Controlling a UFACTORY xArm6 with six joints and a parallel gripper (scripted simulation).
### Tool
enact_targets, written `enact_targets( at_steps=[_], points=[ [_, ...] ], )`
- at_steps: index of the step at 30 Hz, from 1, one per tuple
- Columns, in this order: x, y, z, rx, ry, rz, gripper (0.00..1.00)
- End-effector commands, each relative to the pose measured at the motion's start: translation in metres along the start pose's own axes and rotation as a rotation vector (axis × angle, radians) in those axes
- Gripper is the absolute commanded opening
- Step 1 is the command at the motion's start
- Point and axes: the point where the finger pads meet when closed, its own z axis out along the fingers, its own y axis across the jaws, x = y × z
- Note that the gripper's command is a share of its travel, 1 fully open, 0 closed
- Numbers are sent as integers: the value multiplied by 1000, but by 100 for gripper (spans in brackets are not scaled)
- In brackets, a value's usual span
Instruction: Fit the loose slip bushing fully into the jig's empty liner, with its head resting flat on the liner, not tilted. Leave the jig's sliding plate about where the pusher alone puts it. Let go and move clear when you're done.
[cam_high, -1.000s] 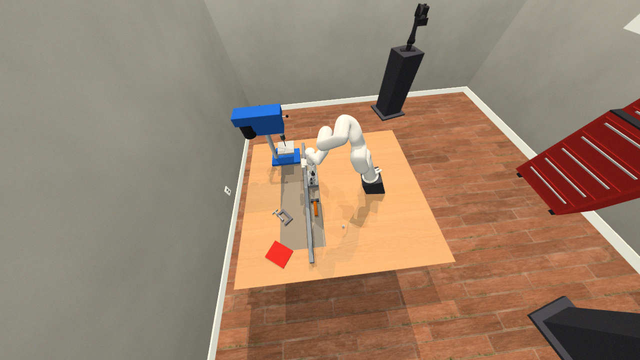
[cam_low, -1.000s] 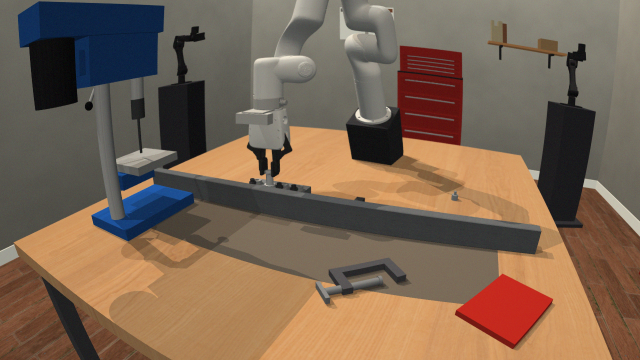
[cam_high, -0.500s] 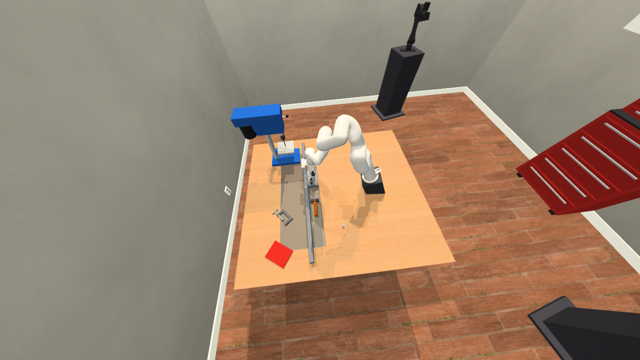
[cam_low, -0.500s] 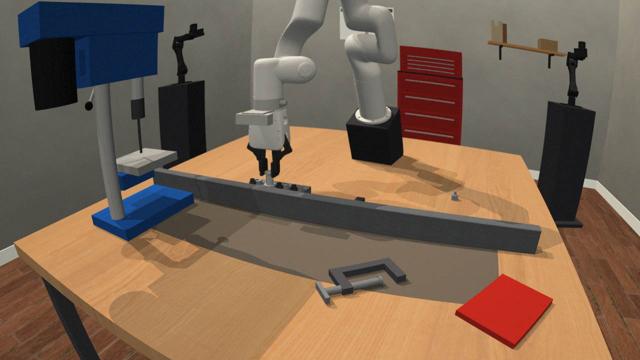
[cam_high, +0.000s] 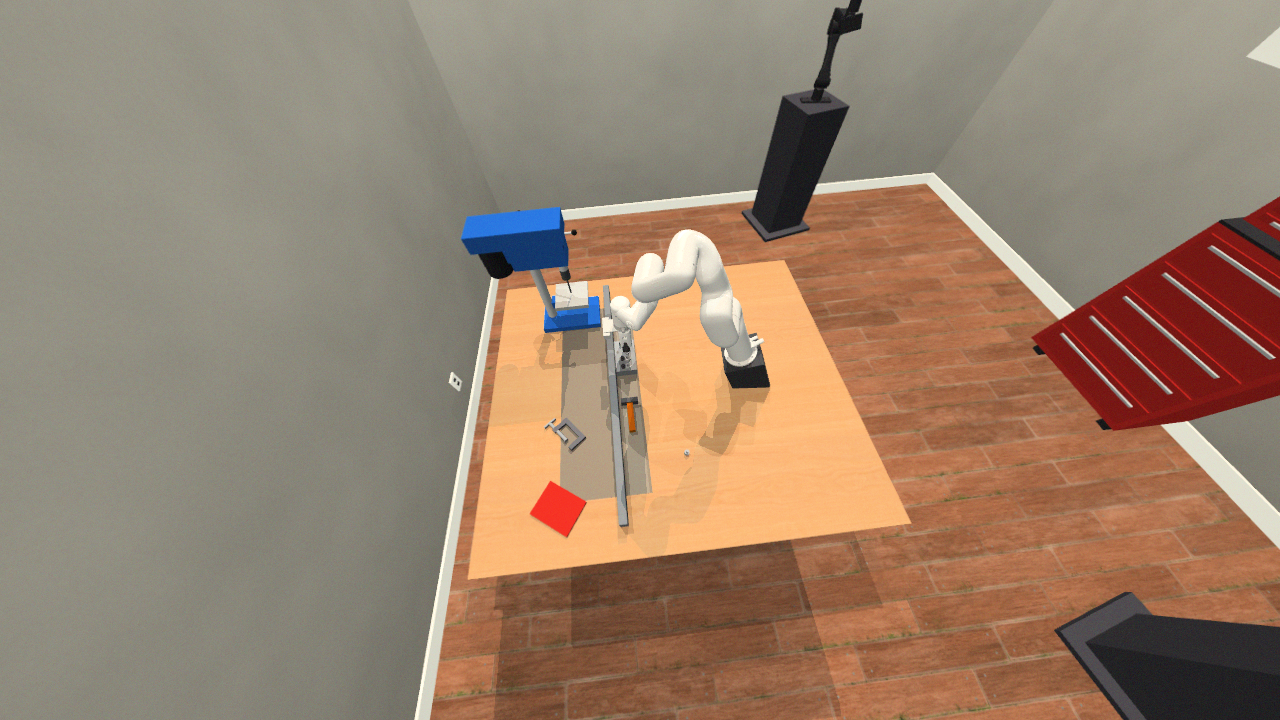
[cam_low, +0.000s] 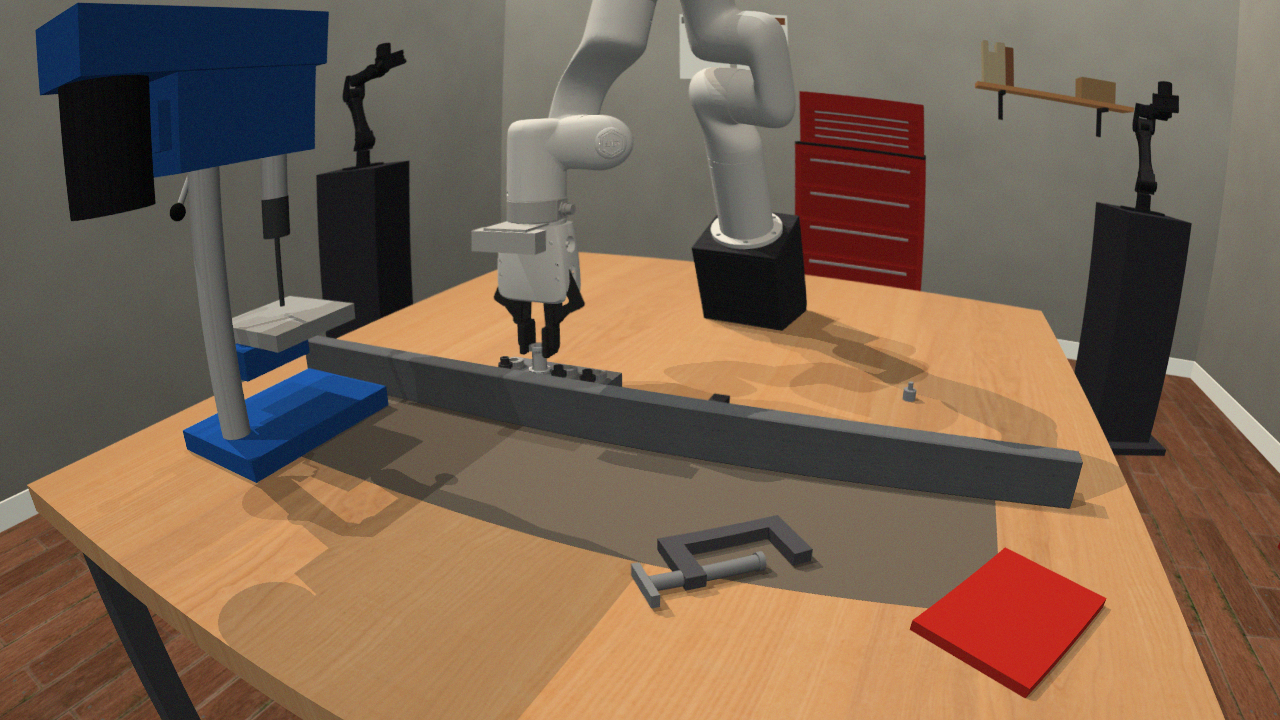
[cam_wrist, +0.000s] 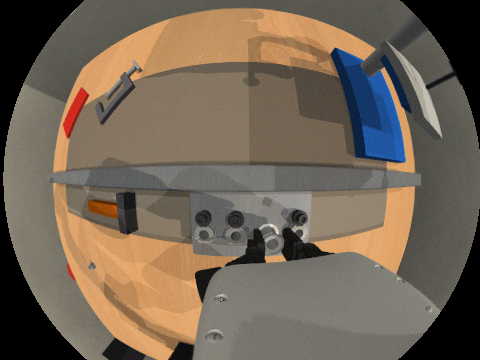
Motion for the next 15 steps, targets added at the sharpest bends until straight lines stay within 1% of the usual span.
enact_targets(
  at_steps=[1, 15],
  points=[
    [1, 0, -1, -1, 3, 0, 26],
    [1, 0, 2, -1, 3, 0, 26]
  ],
)
